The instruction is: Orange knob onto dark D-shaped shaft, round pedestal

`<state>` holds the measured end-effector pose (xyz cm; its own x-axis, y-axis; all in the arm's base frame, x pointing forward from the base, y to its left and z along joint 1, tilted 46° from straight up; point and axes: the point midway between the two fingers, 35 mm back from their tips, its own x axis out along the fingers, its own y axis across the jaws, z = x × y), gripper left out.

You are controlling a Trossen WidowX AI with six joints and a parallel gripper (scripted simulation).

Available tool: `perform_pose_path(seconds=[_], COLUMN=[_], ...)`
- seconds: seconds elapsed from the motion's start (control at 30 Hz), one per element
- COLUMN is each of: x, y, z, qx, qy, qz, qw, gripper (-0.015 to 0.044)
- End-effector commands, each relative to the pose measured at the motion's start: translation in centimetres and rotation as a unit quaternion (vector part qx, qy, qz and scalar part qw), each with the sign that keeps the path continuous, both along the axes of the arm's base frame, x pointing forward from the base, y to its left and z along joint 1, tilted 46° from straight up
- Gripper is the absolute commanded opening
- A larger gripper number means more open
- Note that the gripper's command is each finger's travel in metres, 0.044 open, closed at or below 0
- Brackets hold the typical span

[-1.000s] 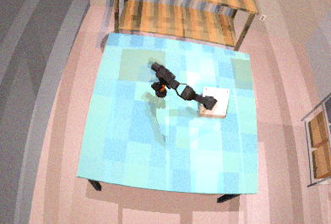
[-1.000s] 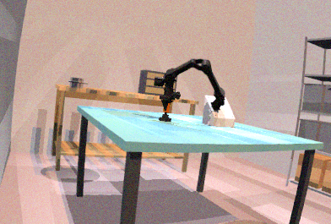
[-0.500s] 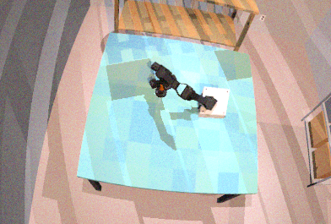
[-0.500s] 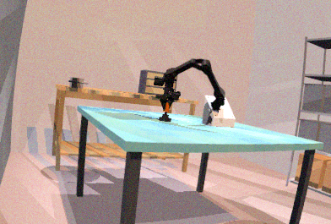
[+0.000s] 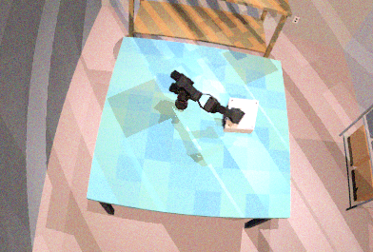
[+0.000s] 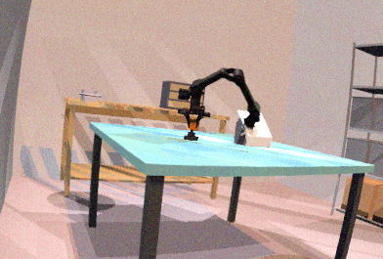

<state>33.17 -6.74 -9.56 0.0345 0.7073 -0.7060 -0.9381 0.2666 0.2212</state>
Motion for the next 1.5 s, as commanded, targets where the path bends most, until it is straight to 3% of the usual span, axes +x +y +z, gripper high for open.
perform_pose_path(seconds=[0.0,0.2,0.5,1.47], x=[0.04,0.16,0.56,0.46], y=[0.02,-0.13,-0.42,-0.2], z=[0.03,0.18,0.4,-0.04], qx=[0.011,0.017,0.026,0.026], qy=[0.198,0.334,0.499,0.502], qz=[-0.2,-0.336,-0.5,-0.502], qw=[0.96,0.88,0.708,0.704], gripper=[0.0,0.0,0.0,0.0])
